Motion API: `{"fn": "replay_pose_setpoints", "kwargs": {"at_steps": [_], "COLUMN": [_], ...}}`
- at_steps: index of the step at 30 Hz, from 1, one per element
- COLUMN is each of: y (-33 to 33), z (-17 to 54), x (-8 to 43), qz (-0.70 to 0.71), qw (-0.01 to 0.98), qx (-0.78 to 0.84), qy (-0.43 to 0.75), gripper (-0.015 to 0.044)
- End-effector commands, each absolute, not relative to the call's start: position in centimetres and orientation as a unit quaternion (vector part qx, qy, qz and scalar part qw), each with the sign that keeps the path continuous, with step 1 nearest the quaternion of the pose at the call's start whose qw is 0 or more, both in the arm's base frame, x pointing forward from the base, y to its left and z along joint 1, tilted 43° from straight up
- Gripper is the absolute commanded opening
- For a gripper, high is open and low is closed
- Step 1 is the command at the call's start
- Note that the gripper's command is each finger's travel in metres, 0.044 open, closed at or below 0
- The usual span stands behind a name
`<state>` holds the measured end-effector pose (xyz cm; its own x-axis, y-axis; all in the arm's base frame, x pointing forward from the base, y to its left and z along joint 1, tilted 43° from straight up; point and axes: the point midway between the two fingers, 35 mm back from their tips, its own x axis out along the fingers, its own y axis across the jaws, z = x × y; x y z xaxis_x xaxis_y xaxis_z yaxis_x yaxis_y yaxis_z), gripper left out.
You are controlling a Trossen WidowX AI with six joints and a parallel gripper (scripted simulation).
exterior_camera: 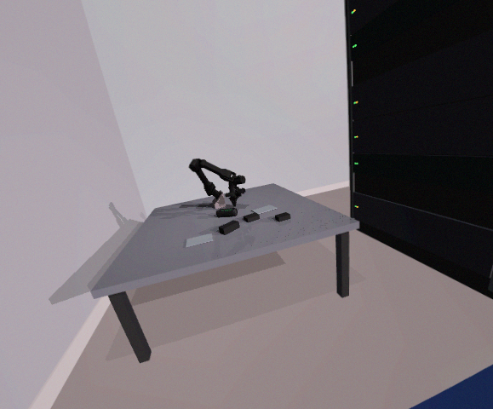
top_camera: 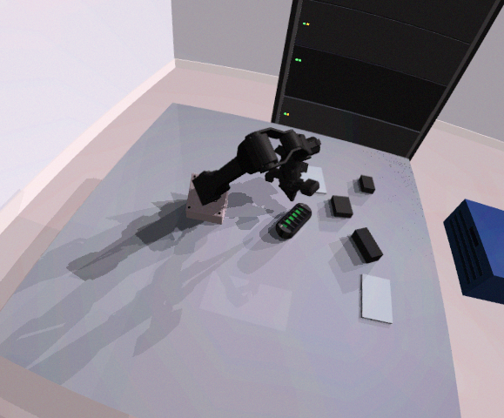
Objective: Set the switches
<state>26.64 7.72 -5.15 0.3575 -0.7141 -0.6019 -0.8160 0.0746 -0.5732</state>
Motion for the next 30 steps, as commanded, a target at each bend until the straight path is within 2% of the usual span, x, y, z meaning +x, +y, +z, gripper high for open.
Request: {"fn": "replay_pose_setpoints", "kwargs": {"at_steps": [1, 30], "y": [7.2, 4.6], "z": [-5.7, -8.4], "x": [26.7, 27.0], "qz": [0.054, 0.052], "qw": [0.463, 0.460], "qx": [-0.681, -0.681], "qy": [0.565, 0.567], "gripper": [0.0000, 0.0000]}}
